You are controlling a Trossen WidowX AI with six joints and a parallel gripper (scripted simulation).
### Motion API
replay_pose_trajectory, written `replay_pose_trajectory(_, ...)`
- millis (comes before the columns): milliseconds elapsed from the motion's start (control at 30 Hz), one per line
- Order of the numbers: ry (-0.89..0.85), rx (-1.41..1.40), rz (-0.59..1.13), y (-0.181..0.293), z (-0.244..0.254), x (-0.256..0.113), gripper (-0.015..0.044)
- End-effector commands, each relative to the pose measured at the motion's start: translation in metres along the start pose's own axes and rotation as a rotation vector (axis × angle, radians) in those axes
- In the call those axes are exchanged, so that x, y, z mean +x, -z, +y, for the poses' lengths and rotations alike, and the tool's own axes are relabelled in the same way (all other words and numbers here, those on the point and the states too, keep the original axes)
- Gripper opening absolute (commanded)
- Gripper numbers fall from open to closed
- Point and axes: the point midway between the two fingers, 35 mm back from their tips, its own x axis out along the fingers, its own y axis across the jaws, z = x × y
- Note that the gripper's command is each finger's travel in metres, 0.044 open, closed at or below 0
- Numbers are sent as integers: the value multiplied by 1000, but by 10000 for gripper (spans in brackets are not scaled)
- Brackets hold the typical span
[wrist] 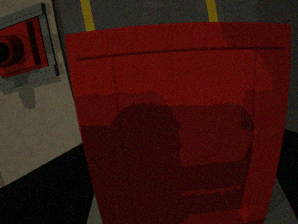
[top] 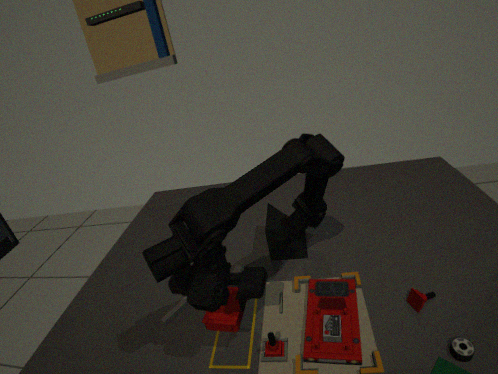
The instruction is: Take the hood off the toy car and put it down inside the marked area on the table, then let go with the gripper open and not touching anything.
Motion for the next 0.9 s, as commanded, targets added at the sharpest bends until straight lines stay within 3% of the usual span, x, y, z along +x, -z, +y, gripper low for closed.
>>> replay_pose_trajectory(0, -7, 8, 5, 1, 1, 6, 0)
replay_pose_trajectory(867, -8, 7, 5, 2, 2, 26, 0)
